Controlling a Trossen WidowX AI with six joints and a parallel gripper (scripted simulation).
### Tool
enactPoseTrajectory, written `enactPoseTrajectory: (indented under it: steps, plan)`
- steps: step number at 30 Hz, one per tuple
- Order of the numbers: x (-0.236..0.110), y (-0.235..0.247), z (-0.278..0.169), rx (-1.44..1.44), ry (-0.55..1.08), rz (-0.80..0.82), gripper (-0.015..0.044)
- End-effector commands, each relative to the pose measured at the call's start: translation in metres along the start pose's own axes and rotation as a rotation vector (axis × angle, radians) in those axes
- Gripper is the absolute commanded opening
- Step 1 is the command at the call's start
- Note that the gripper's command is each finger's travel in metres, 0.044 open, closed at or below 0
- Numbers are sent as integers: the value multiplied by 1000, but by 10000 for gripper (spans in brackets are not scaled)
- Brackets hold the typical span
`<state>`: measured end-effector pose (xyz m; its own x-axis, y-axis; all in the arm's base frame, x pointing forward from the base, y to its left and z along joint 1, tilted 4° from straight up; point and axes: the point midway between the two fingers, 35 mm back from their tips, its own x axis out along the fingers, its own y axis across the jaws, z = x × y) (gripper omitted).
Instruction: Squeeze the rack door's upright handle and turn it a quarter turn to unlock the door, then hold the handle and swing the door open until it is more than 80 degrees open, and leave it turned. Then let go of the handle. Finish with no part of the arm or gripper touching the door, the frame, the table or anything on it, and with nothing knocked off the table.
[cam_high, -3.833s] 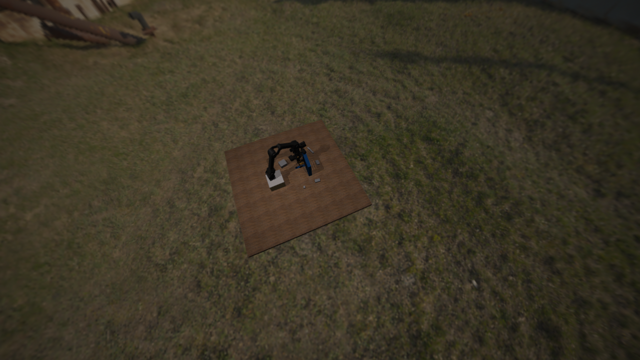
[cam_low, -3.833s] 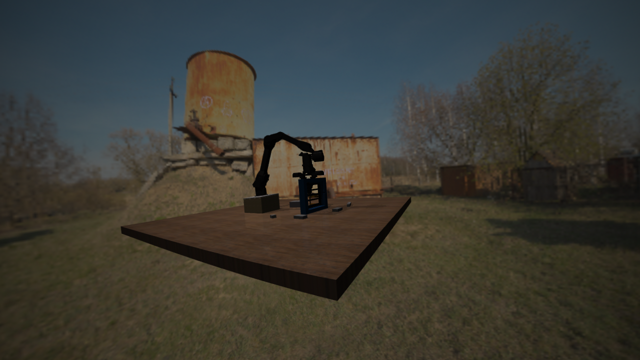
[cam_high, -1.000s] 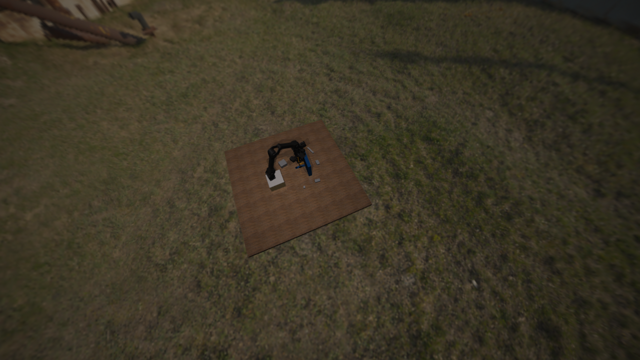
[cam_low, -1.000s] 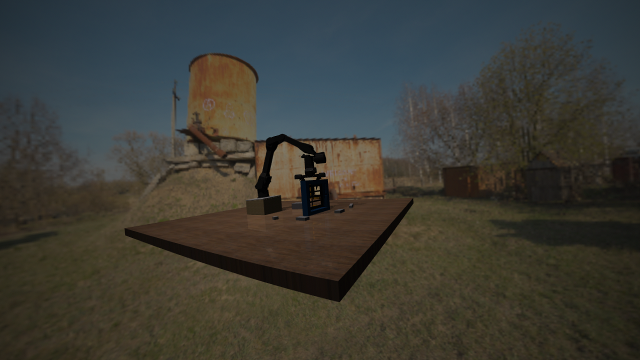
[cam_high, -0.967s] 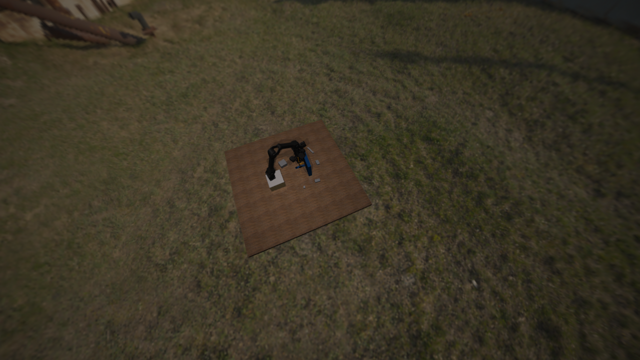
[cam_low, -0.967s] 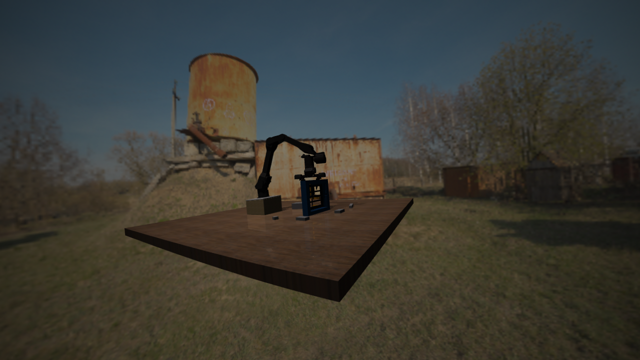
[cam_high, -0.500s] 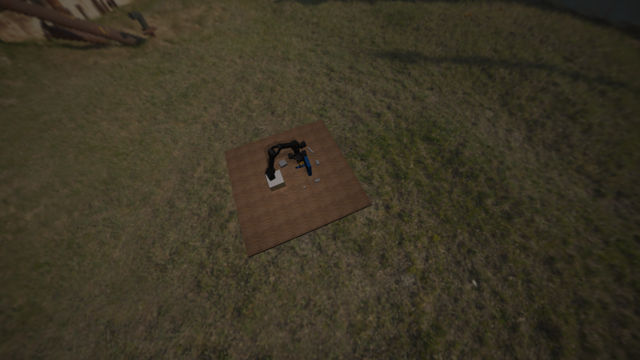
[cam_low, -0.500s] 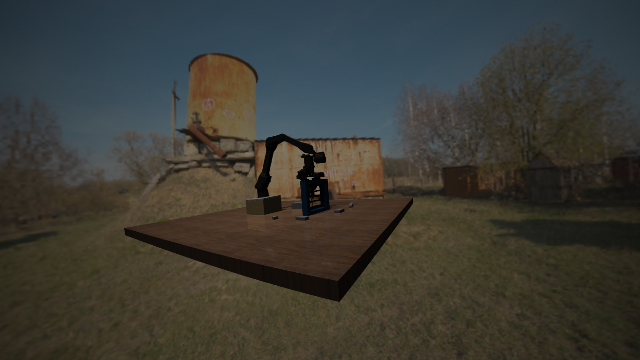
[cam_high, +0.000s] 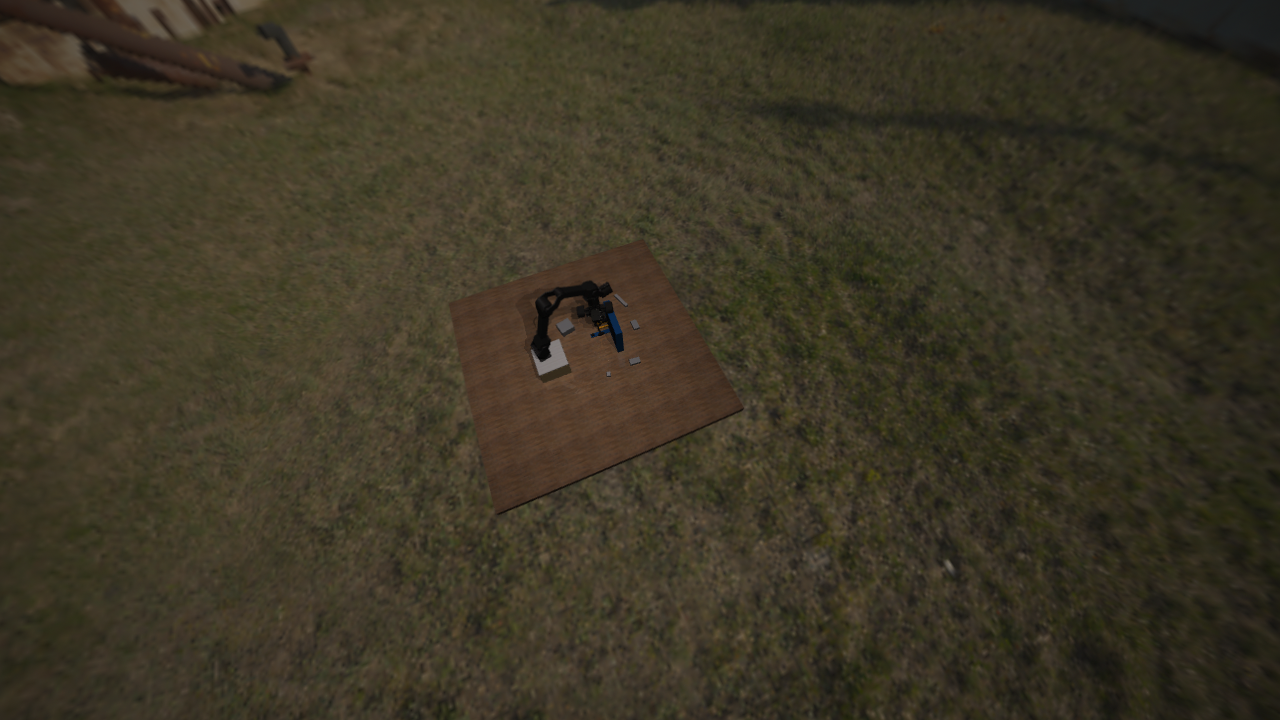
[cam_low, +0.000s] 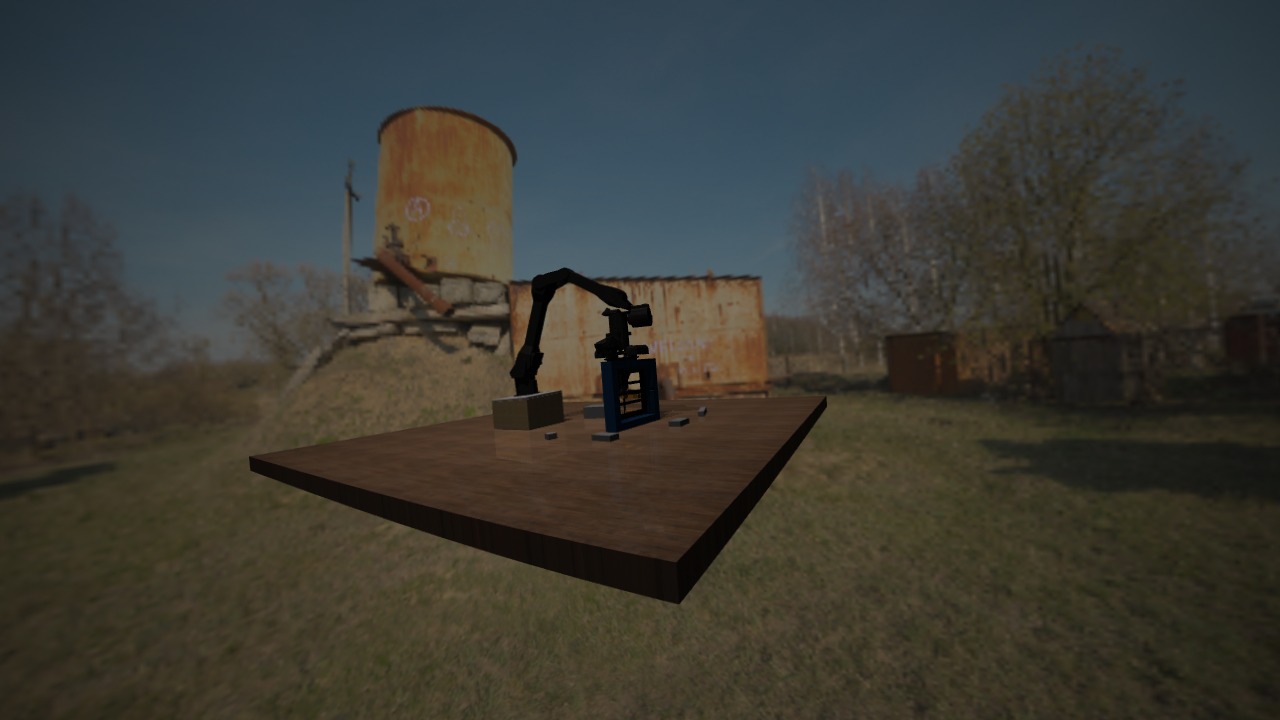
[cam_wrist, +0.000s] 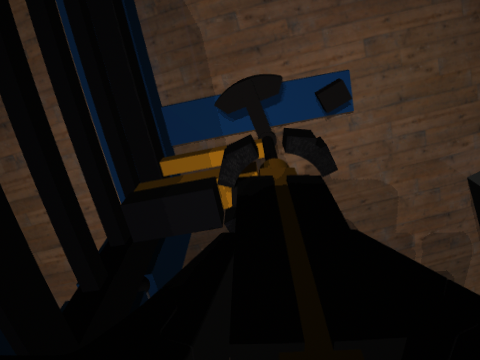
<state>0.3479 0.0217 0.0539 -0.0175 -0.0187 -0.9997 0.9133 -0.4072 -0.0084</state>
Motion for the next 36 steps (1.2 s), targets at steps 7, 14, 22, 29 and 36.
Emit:
enactPoseTrajectory:
  steps: [7,14,22,29,36]
  plan:
    - [0,0,1,3,-4,0,46]
    - [0,0,1,0,-4,0,24]
    - [0,-6,4,-156,-4,-1,24]
    - [0,-12,8,-301,-5,-2,24]
    - [1,-20,15,-441,-5,-3,24]
